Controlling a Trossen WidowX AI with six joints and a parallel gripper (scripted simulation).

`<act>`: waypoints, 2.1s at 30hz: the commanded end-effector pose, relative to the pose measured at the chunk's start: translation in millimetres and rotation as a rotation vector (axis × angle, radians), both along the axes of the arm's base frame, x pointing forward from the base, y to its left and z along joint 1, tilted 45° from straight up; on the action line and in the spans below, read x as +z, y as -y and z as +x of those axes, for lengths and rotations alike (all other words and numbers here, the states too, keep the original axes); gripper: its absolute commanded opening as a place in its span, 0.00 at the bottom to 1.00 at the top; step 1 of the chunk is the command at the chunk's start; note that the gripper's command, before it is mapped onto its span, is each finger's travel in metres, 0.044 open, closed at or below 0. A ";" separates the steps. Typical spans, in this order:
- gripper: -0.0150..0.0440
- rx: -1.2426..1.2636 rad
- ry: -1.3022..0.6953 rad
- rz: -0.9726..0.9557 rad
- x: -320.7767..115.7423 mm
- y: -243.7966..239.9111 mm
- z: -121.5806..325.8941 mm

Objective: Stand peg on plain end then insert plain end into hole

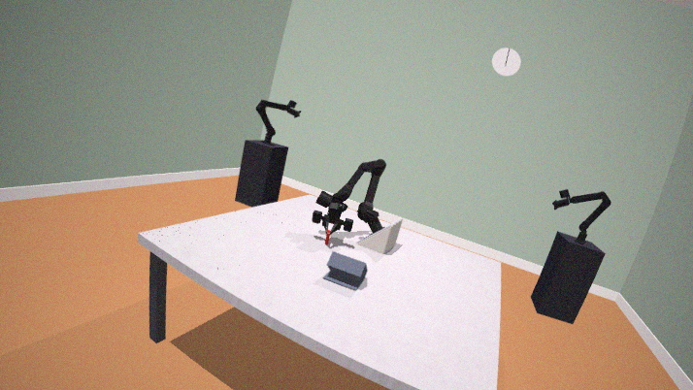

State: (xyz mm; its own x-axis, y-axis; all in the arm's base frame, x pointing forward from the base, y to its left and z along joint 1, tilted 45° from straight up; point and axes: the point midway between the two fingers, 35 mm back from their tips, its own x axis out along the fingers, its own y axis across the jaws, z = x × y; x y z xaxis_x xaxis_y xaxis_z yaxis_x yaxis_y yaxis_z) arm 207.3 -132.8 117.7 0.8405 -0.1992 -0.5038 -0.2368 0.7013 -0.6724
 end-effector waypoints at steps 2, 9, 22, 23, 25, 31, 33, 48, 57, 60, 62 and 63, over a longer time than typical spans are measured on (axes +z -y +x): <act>0.34 0.033 0.028 0.006 0.0 -0.5 -2.7; 0.34 0.075 0.069 0.020 0.4 0.3 -7.4; 0.34 0.151 0.146 0.046 0.6 2.4 -15.9; 0.34 0.157 0.152 0.048 0.6 2.5 -16.6; 0.34 0.169 0.164 0.052 0.5 2.9 -17.9; 0.34 0.195 0.190 0.061 0.4 3.7 -20.8; 0.34 0.184 0.179 0.057 0.9 3.4 -20.8; 0.34 0.176 0.176 0.070 -2.4 6.1 -22.2; 0.34 0.178 0.179 0.076 -3.3 6.8 -24.8; 0.34 0.181 0.181 0.077 -3.7 7.2 -25.6; 0.34 0.183 0.183 0.077 -3.8 7.3 -25.9; 0.34 0.185 0.184 0.078 -3.9 7.3 -26.1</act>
